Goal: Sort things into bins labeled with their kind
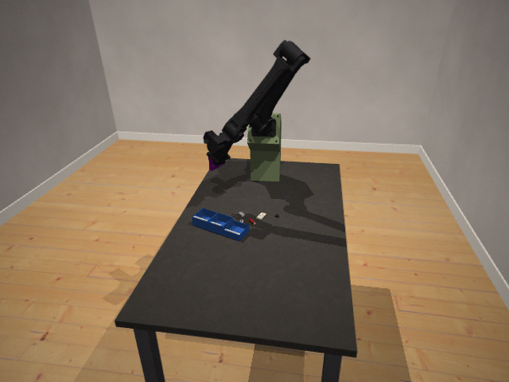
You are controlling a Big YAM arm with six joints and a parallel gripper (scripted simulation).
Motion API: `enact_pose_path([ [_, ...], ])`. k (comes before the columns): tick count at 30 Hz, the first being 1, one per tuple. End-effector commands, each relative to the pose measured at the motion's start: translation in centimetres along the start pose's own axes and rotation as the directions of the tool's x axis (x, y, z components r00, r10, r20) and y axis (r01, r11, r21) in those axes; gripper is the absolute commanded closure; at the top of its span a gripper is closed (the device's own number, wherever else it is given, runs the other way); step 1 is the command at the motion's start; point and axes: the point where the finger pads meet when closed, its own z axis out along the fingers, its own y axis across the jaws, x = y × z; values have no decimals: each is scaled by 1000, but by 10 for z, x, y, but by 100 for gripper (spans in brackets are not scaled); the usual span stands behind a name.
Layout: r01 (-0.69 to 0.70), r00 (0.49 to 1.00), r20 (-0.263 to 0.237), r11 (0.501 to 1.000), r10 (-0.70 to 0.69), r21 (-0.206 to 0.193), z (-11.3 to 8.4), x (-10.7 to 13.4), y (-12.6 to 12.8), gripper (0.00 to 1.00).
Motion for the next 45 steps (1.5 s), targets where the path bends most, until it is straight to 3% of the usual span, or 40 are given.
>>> enact_pose_path([
  [1,154,988,-25,988,-154,-12,-9,15,13,92],
  [7,265,963,-54,964,-266,-19,-14,29,14,92],
  [9,359,930,-76,933,-360,-34,-19,42,15,92],
  [11,416,906,-77,909,-417,-29,-17,33,6,92],
  [13,462,879,-99,885,-465,-57,-25,55,16,92],
  [17,556,819,-118,827,-562,-83,-32,67,16,92],
  [19,605,782,-119,791,-611,-88,-30,62,10,92],
  [20,625,762,-129,773,-634,-108,-36,75,16,92],
  [22,664,726,-135,738,-675,-120,-38,80,14,92],
  [24,664,726,-135,738,-675,-120,-38,80,14,92],
  [25,714,671,-139,685,-728,-145,-42,87,14,92],
  [39,894,330,-129,354,-935,-276,-68,125,7,92],
  [41,894,330,-129,354,-935,-276,-68,125,7,92],
  [42,908,266,-108,286,-958,-307,-75,133,11,92],
  [45,919,193,-101,216,-976,-329,-87,147,8,92],
])
